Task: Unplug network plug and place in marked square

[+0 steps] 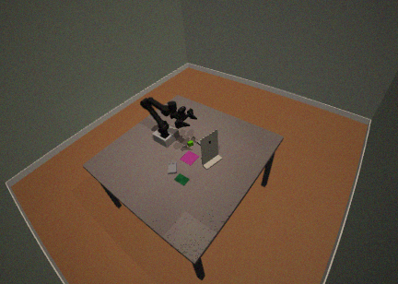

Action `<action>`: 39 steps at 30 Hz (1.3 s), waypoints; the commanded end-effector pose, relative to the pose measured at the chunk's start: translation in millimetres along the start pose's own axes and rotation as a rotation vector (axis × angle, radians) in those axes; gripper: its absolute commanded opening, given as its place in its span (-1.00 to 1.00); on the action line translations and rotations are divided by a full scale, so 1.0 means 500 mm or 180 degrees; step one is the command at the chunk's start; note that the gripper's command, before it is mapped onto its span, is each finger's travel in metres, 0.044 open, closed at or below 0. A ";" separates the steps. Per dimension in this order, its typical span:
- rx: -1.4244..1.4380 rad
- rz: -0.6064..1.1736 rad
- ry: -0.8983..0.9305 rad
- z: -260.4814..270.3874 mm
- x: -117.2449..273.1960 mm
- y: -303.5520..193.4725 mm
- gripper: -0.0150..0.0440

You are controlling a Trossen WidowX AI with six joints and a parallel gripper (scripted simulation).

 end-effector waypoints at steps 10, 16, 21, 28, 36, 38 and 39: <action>-0.0941 -0.0006 0.0002 0.042 -0.036 -0.068 0.04; -0.1607 -0.0008 0.0004 0.074 -0.047 -0.117 0.04; -0.2161 -0.0009 0.0006 0.100 -0.048 -0.156 0.04; -0.2937 -0.0008 0.0008 0.133 -0.037 -0.209 0.04; -0.3823 -0.0004 0.0011 0.164 -0.009 -0.263 0.04; -0.4045 -0.0003 0.0011 0.170 0.000 -0.275 0.04; -0.4155 -0.0002 0.0011 0.173 0.005 -0.281 0.04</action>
Point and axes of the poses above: the point midway between the two fingers, 35 mm back from their tips, its own x axis back along the fingers, its own z axis across the jaws, y = z × x, the point moved 4 cm from there along x, back along the fingers, and after that the axes turned 11 degrees about x, right-handed, at the moved point
